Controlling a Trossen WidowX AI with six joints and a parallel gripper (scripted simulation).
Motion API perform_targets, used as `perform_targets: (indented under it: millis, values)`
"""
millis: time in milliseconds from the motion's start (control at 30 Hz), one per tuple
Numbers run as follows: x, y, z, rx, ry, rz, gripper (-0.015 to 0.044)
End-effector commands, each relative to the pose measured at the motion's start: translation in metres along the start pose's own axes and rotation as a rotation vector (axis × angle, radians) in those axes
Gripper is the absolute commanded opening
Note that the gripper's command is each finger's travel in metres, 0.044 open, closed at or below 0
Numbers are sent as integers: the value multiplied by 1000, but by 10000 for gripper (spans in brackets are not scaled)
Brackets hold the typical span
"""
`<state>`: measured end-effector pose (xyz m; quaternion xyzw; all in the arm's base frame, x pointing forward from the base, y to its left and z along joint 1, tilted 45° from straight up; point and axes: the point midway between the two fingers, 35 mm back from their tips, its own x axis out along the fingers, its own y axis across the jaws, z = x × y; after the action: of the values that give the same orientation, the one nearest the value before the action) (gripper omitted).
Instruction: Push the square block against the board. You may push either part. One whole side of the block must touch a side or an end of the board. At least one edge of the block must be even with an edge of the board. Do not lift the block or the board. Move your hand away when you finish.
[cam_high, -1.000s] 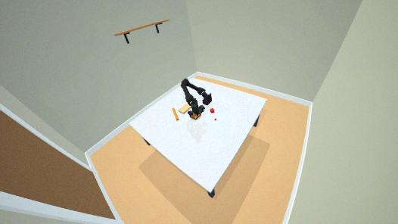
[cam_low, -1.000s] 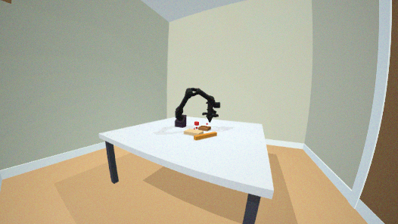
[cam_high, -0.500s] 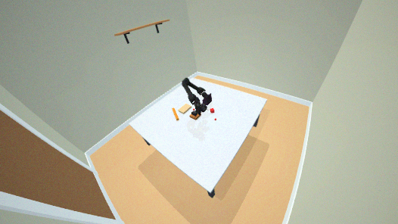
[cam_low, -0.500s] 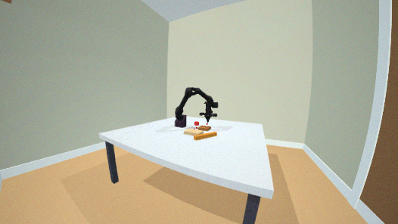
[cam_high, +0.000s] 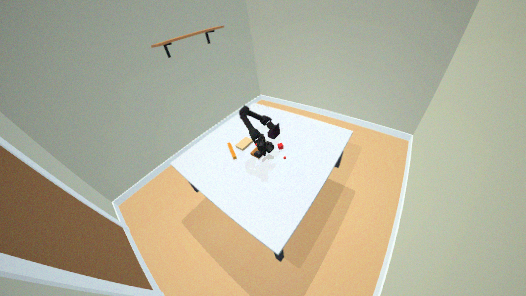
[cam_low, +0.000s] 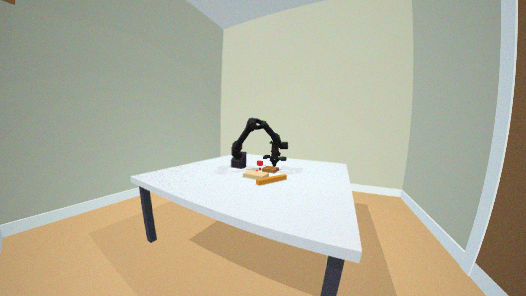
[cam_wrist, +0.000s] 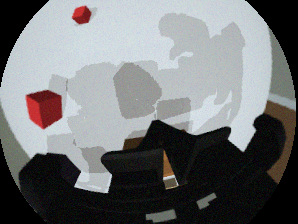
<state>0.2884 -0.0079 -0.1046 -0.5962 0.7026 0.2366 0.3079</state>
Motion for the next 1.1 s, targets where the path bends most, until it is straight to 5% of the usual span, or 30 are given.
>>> perform_targets:
  millis: [0, 1067]
  values:
    - [1, -1, -7, -4, 2, -3, 0]
    - [0, -5, -59, -5, 0, -3, 0]
